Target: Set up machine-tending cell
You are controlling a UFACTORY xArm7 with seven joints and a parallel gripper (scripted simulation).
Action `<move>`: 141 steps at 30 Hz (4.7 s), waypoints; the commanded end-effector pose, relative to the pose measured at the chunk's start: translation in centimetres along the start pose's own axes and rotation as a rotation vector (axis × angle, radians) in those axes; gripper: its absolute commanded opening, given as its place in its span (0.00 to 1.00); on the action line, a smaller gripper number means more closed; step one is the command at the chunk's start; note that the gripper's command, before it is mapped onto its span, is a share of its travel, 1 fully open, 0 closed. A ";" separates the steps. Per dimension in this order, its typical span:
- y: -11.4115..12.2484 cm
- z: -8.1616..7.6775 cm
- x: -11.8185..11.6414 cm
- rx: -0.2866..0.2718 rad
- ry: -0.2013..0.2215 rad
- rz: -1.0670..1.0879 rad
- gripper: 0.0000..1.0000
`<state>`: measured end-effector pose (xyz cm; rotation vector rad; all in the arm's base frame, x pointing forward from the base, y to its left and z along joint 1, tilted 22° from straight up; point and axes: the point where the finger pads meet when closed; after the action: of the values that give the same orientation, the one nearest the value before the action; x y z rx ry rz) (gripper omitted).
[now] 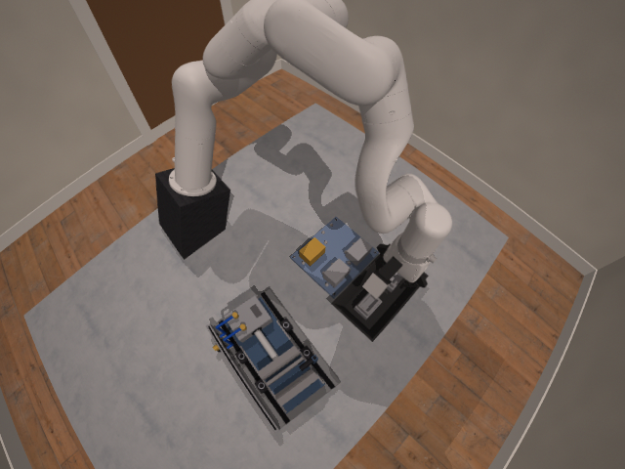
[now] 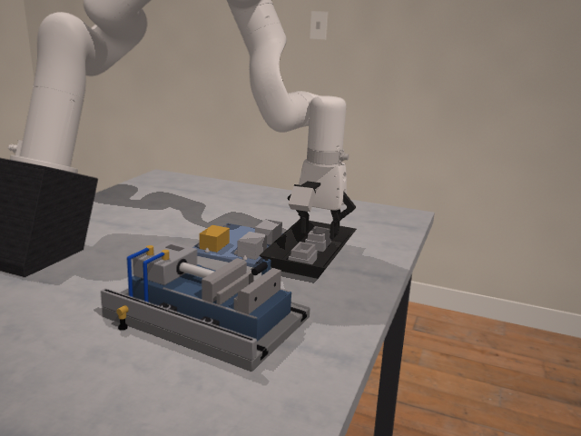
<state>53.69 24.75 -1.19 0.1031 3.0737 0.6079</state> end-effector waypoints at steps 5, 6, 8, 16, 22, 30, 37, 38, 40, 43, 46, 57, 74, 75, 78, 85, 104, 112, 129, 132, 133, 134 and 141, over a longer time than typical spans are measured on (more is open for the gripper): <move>0.0 -0.2 -0.2 -0.001 -0.005 0.000 0.69; 0.0 -0.3 -0.2 -0.001 -0.005 0.000 0.69; 0.0 -0.4 -0.2 -0.001 -0.005 0.000 0.69; 0.0 -2.1 -0.2 -0.001 -0.005 0.000 0.69; 0.0 -4.4 -0.2 -0.001 -0.005 0.000 0.69; 0.0 -9.2 -0.2 -0.001 -0.005 0.000 0.69; 0.0 -11.9 -0.1 -0.001 -0.005 0.000 0.69; 0.0 -12.4 -0.1 -0.001 -0.005 0.000 0.69; 0.0 -13.1 -0.1 -0.001 -0.005 0.000 0.69; 0.0 -13.9 -0.1 -0.001 -0.005 0.000 0.69; 0.0 -14.4 -0.1 -0.001 -0.005 0.000 0.69; 0.0 -14.5 -0.1 -0.001 -0.005 0.000 0.00; 0.0 -14.5 -0.1 -0.001 -0.005 0.000 0.00; 0.0 -14.5 -0.1 -0.001 -0.005 0.000 0.00; 0.0 -14.5 -0.1 -0.001 -0.005 0.000 0.00; 0.0 -14.5 -0.1 -0.001 -0.005 0.000 0.00; -1.3 -14.4 11.8 0.000 -0.005 0.000 0.00; -1.3 -14.4 11.8 0.000 -0.005 0.000 0.69; -1.3 -14.4 11.8 0.000 -0.005 0.000 0.69; -1.3 -14.4 11.8 0.000 -0.005 0.000 0.69; -1.3 -14.4 11.8 0.000 -0.005 0.000 0.69; -1.3 -14.4 11.8 0.000 -0.005 0.000 0.69; -1.3 -14.4 11.8 0.000 -0.005 0.000 0.69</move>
<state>41.40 18.89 11.61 0.1035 3.0734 0.6058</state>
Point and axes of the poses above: the point where the finger pads meet when closed, its own z axis out along the fingers, its own x axis across the jaws, y = z × x, and after that the axes turned 3 degrees about z, right-handed
